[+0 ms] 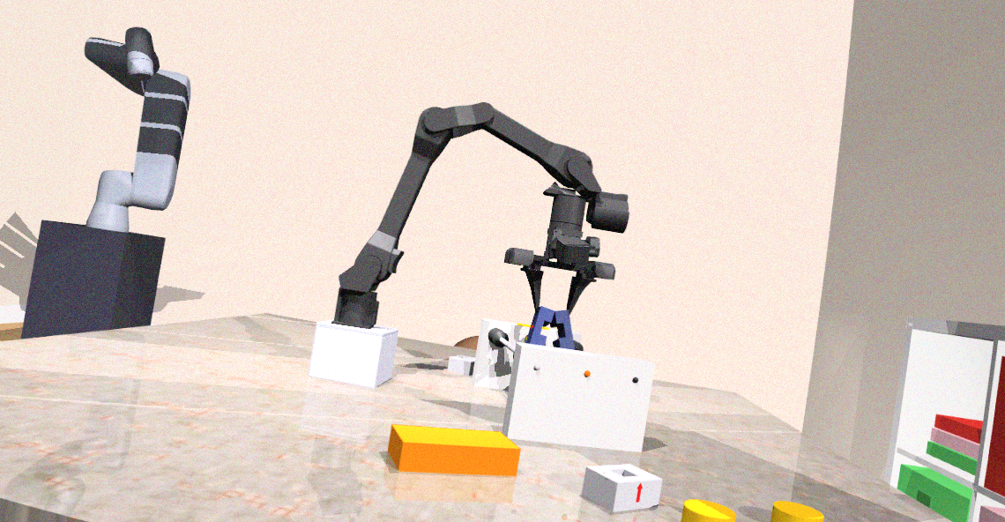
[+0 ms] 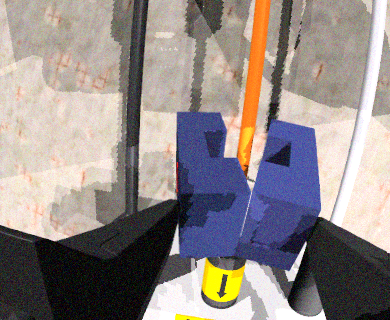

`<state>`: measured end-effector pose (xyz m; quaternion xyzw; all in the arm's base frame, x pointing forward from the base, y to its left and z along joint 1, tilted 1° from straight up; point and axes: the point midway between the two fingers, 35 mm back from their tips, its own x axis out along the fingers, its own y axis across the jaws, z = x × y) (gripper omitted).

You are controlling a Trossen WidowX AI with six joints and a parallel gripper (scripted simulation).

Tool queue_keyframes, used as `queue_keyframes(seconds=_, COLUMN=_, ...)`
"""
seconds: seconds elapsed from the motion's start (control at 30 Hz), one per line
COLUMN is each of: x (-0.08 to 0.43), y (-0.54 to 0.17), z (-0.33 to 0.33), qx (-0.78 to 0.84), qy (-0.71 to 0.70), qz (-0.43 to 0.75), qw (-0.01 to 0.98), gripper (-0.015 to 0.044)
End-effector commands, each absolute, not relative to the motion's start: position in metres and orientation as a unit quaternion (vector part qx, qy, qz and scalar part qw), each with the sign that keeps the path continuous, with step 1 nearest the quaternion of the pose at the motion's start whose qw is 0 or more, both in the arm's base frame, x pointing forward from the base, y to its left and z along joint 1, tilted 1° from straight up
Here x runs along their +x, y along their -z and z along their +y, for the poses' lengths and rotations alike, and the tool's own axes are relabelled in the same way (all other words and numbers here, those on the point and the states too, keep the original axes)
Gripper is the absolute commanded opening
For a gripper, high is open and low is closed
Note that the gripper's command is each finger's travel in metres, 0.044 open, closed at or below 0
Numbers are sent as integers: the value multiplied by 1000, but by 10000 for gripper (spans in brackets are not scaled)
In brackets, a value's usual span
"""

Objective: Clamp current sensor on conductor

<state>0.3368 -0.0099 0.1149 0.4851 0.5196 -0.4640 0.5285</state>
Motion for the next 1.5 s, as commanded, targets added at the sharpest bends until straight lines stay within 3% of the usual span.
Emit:
queue_keyframes(seconds=0.0, x=337, y=-108, z=-10, qx=486, qy=466, qz=519, qw=527, gripper=0)
queue_keyframes(seconds=1.47, x=337, y=-83, z=-9, qx=485, qy=464, qz=519, qw=529, gripper=0)
